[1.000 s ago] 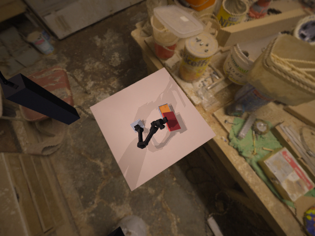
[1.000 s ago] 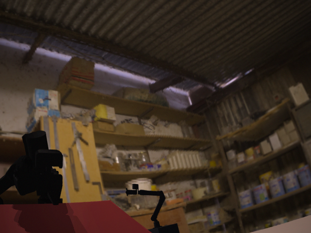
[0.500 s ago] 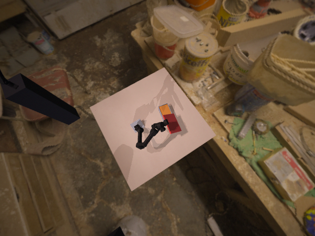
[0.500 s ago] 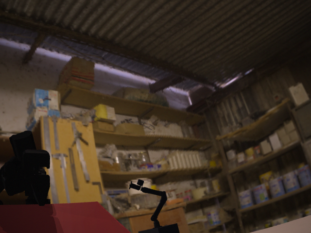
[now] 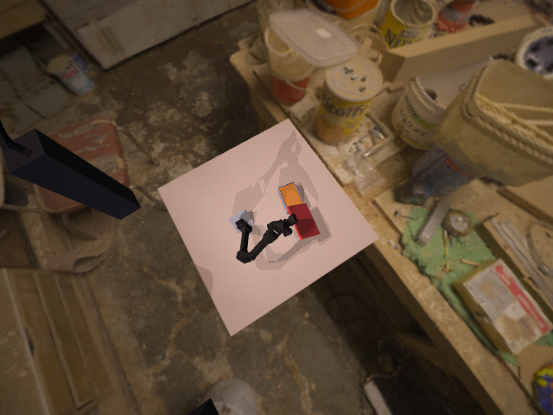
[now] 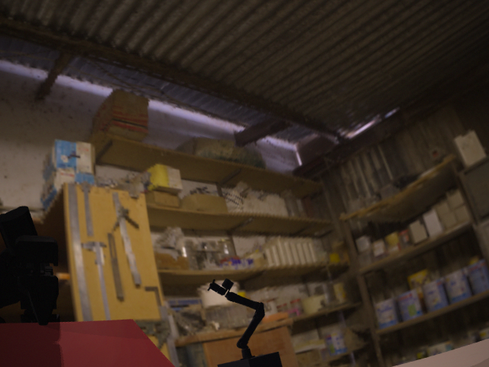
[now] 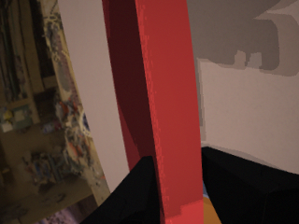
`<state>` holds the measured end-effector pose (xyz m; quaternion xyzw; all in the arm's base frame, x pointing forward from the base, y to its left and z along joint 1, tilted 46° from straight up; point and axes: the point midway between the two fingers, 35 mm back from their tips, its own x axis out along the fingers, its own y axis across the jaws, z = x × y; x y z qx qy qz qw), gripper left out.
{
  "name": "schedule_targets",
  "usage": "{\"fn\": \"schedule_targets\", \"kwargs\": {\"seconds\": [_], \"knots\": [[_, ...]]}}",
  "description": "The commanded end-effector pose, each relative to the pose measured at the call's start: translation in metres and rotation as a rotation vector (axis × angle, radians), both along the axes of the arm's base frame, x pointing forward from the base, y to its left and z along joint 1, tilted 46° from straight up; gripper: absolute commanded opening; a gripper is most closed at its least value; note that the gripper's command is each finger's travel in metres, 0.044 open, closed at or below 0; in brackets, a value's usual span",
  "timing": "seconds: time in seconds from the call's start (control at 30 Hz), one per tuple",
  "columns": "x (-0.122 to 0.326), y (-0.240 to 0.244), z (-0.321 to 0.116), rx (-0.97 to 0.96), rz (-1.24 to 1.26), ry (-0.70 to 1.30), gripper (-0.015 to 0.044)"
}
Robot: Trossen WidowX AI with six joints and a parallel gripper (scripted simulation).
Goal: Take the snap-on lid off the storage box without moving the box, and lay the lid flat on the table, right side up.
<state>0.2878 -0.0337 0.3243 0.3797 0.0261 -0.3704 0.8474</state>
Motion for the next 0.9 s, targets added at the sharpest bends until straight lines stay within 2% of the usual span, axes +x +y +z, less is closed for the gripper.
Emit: {"fn": "schedule_targets", "kwargs": {"seconds": [0.0, 0.57, 0.87], "knots": [[-0.003, -0.005, 0.012, 0.007, 0.007, -0.015, 0.0000], [-0.015, -0.027, 0.036, 0.006, 0.007, -0.016, 0.0000], [-0.015, -0.029, 0.033, 0.006, 0.007, -0.016, 0.0000]]}}
